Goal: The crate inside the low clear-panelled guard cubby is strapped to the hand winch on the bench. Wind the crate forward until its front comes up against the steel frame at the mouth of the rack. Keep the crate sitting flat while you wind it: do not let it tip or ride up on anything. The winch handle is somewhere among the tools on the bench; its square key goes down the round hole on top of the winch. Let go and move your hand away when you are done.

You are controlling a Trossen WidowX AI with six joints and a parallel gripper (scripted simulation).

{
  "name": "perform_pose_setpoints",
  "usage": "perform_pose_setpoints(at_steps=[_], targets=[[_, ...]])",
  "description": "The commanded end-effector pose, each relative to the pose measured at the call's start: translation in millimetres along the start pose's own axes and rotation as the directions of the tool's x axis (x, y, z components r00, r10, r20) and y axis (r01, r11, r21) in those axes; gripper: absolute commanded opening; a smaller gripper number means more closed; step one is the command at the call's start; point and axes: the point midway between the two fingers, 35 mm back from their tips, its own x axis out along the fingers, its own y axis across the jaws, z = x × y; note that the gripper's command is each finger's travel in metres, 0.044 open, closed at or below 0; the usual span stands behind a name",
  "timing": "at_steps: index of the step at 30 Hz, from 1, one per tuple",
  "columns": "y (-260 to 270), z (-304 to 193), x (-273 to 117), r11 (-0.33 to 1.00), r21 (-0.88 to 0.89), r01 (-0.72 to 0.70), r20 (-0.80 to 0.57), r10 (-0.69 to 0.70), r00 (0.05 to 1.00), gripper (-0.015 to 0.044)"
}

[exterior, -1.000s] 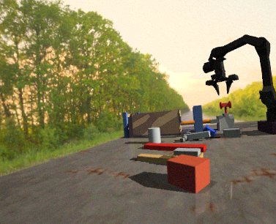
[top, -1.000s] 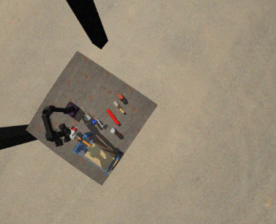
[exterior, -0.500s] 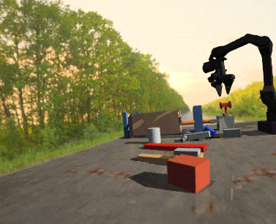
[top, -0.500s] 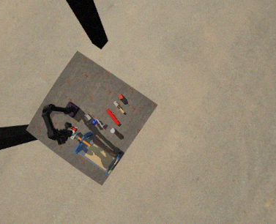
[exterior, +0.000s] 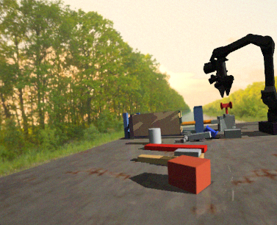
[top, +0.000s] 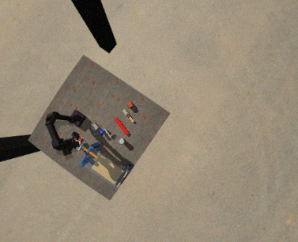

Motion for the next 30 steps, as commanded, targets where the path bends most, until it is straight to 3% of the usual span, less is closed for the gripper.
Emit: perform_pose_setpoints(at_steps=[1, 30], targets=[[0, -1, 7, 1.0, 0.006, 0.002, -0.007, -0.002, 1.0, 0.044], [-2, 1, 55, 1.0, 0.006, 0.002, -0.007, -0.002, 1.0, 0.044]])
